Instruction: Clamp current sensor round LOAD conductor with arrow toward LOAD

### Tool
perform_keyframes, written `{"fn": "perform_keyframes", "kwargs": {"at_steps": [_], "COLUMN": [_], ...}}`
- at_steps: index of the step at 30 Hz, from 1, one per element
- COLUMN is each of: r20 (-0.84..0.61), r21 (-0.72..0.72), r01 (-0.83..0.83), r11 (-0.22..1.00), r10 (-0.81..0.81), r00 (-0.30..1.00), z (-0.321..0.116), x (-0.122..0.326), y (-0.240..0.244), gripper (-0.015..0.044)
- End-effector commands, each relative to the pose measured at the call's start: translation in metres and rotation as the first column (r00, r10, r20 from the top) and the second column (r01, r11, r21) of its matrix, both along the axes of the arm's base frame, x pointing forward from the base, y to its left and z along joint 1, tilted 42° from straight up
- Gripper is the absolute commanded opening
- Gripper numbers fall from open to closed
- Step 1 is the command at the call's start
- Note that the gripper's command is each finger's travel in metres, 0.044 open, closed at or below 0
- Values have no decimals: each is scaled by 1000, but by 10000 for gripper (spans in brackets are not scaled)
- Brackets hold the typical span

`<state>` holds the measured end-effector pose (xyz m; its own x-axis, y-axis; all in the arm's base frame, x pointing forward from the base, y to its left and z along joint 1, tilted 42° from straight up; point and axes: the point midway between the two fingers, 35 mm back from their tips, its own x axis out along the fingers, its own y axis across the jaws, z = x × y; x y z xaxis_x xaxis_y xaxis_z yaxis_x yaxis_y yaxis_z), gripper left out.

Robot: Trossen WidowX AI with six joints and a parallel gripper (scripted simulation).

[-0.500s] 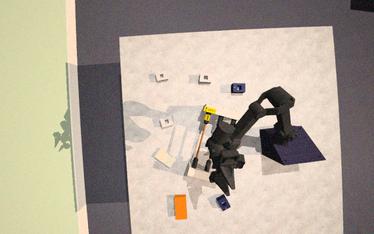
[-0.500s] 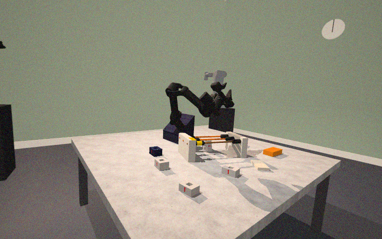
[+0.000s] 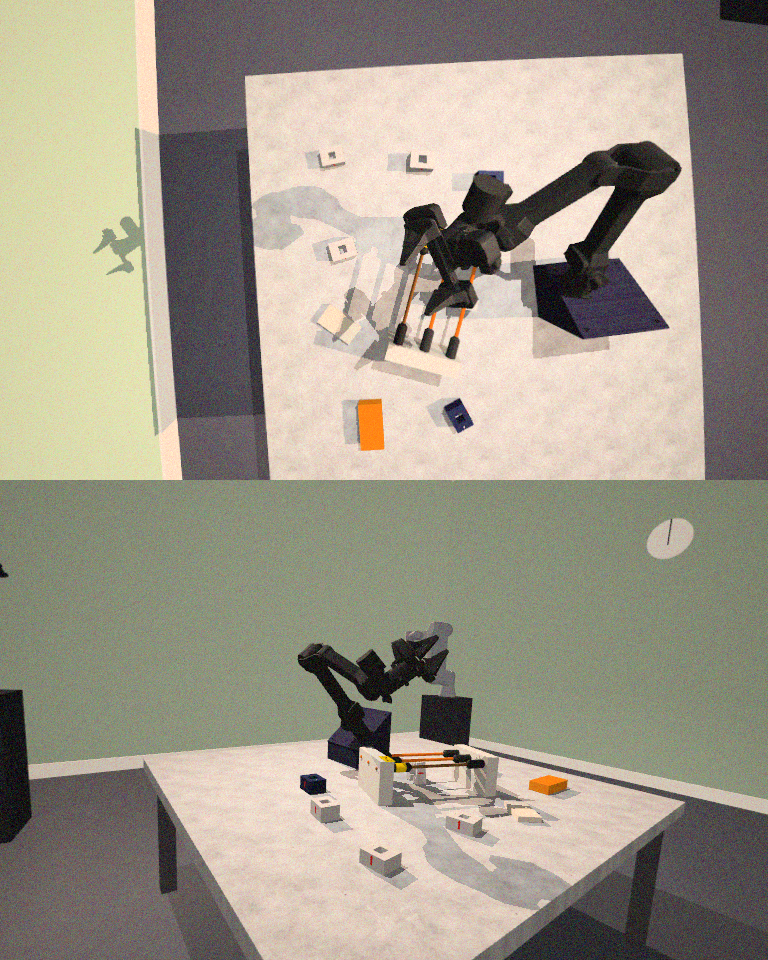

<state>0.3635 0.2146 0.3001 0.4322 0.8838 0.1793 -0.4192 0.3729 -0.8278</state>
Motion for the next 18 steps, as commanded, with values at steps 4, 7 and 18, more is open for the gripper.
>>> {"fn": "perform_keyframes", "kwargs": {"at_steps": [4,7,18], "r20": [-452,-604,-776], "r21": [205,267,326], "r01": [479,665,869], "r11": [854,697,373], "r10": [-351,-417,-419], "r00": [820,679,472], "z": [27,29,23], "x": [1,-12,-48], "y": [-101,-147,-215], "gripper": [440,440,440]}}
